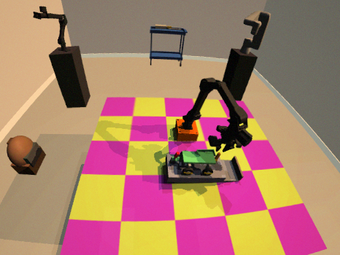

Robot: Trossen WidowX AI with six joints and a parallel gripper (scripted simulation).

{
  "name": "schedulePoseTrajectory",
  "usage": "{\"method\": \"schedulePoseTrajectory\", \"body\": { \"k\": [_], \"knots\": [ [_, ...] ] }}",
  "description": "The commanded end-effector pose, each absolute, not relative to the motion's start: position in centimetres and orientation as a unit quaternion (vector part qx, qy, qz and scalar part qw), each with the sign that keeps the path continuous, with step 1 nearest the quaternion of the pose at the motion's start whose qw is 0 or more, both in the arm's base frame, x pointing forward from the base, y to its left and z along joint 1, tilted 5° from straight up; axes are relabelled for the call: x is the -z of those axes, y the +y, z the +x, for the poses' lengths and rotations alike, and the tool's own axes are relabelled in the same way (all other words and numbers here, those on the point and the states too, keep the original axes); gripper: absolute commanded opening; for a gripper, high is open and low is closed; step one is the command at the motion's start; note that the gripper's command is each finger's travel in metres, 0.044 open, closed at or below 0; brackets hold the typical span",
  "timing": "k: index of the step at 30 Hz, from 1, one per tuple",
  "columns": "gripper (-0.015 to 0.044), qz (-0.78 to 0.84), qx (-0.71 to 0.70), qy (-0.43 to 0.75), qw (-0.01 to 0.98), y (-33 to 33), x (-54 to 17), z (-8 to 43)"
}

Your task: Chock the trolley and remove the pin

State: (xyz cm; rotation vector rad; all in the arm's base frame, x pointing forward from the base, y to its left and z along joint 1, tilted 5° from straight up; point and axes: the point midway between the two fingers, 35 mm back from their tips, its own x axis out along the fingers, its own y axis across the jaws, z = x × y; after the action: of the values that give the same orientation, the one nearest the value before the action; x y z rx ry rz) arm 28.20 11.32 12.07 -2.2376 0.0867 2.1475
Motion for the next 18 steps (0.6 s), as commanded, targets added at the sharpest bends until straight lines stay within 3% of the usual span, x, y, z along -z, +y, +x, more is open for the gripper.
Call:
{"method": "schedulePoseTrajectory", "body": {
  "k": [1, 4, 8, 12, 18],
  "knots": [
    [0.019, -0.723, -0.69, 0.03, 0.021, 11.4, -13.5, 28.3],
    [0.019, -0.723, -0.69, 0.03, 0.021, 11.4, -14.3, 28.4],
    [0.0295, -0.721, -0.692, 0.028, 0.019, 11.4, -13.4, 28.2],
    [0.019, -0.737, -0.669, 0.073, 0.063, 9.6, -14.4, 29.4],
    [0.019, -0.725, -0.639, 0.196, 0.168, 4.8, -14.9, 30.8]
  ]
}}
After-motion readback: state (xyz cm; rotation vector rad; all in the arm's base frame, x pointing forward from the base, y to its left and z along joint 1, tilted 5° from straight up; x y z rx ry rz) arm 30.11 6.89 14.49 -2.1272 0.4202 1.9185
